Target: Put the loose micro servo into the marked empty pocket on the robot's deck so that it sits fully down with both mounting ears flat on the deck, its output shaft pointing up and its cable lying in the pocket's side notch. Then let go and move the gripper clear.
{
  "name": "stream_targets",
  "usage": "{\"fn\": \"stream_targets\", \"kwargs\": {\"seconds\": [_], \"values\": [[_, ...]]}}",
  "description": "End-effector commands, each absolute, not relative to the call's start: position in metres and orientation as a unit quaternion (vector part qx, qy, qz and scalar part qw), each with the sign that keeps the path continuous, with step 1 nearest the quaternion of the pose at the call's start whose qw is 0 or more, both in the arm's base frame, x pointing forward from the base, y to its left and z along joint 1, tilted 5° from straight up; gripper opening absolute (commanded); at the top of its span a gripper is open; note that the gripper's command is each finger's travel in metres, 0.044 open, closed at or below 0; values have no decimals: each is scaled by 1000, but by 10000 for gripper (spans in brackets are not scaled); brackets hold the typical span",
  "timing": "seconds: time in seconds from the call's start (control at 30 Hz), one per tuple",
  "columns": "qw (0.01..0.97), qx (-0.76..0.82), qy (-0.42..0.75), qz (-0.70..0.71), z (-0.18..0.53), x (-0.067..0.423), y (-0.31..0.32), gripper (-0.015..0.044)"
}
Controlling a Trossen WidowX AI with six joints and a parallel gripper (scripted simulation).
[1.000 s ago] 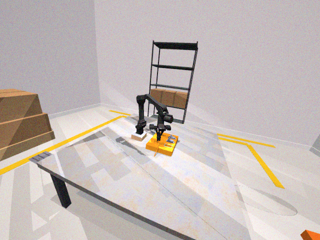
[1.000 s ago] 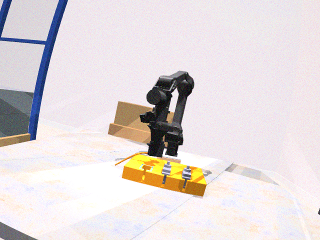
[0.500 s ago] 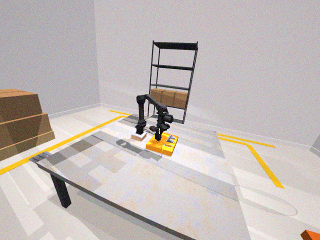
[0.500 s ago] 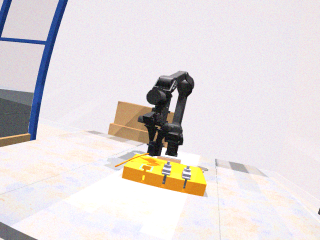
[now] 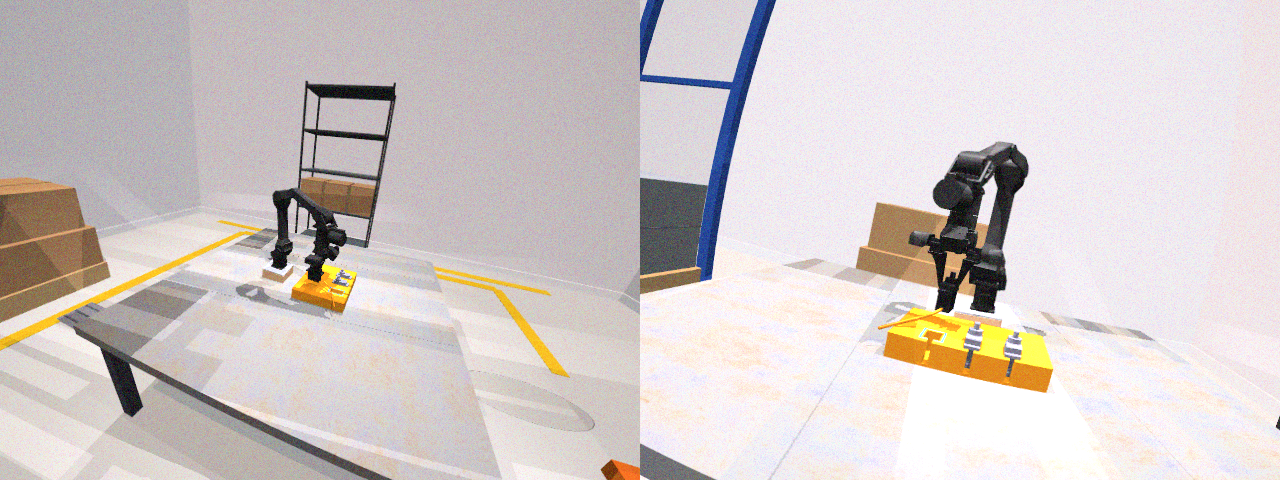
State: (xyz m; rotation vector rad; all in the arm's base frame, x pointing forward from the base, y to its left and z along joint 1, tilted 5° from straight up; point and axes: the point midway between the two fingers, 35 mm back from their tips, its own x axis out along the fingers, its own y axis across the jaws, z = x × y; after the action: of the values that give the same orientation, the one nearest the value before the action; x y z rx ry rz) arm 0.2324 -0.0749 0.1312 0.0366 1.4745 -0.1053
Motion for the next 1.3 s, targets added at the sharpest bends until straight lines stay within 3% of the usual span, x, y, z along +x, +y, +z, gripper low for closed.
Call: {"fn": "stream_targets", "kwargs": {"seconds": [0.0,0.27,1.27], "values": [[740,-16,672,-15,131,233,-74,0],[741,-16,672,-15,132,240,-74,0],[743,-16,669,-14,143,342,-74,0]]}}
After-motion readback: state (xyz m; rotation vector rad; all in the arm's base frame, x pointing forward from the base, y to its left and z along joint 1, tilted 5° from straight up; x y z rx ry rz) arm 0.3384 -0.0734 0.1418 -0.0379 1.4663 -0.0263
